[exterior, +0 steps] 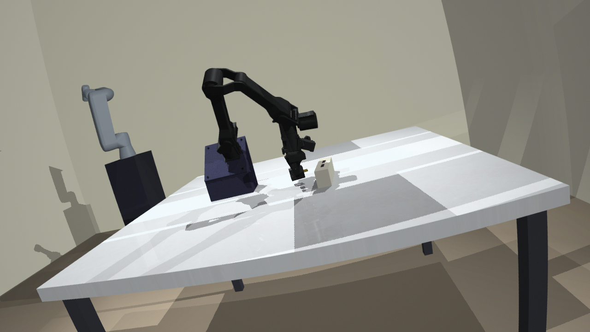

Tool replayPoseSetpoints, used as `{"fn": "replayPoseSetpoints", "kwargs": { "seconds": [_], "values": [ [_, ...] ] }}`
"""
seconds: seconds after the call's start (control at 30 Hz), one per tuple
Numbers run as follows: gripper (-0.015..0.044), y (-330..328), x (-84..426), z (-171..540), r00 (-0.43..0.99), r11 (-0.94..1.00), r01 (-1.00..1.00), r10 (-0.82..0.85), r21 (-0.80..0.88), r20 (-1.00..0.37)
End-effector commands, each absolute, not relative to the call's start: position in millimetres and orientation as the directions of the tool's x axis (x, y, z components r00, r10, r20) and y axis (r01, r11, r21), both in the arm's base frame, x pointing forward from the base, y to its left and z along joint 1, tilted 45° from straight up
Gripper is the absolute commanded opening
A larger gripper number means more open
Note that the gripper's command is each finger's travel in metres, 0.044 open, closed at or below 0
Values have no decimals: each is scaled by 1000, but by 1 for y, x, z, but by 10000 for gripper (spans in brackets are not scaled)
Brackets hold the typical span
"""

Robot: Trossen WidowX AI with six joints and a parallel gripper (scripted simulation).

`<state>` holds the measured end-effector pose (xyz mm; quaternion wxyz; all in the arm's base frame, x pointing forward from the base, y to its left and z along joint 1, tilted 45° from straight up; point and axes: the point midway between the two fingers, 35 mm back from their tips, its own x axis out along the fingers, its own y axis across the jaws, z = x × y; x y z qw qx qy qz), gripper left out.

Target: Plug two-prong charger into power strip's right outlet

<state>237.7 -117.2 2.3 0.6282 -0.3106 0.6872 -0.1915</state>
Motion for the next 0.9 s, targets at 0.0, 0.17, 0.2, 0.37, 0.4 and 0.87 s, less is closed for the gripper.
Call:
{"fn": "replayPoseSetpoints", "kwargs": {
  "seconds": [0.0,0.17,0.2,0.37,0.4,0.87],
  "values": [
    [0,-123,234,6,-17,734,-145,-673,-664,-740],
    [0,-132,230,12,-19,734,-90,-677,-674,-735],
    [0,-134,229,13,-19,733,-78,-679,-675,-734],
    [0,-143,224,19,-22,729,-23,-684,-684,-729],
    [0,-145,223,20,-22,728,-12,-686,-686,-728],
    [0,-156,225,27,-26,719,51,-693,-694,-720]
  ]
}}
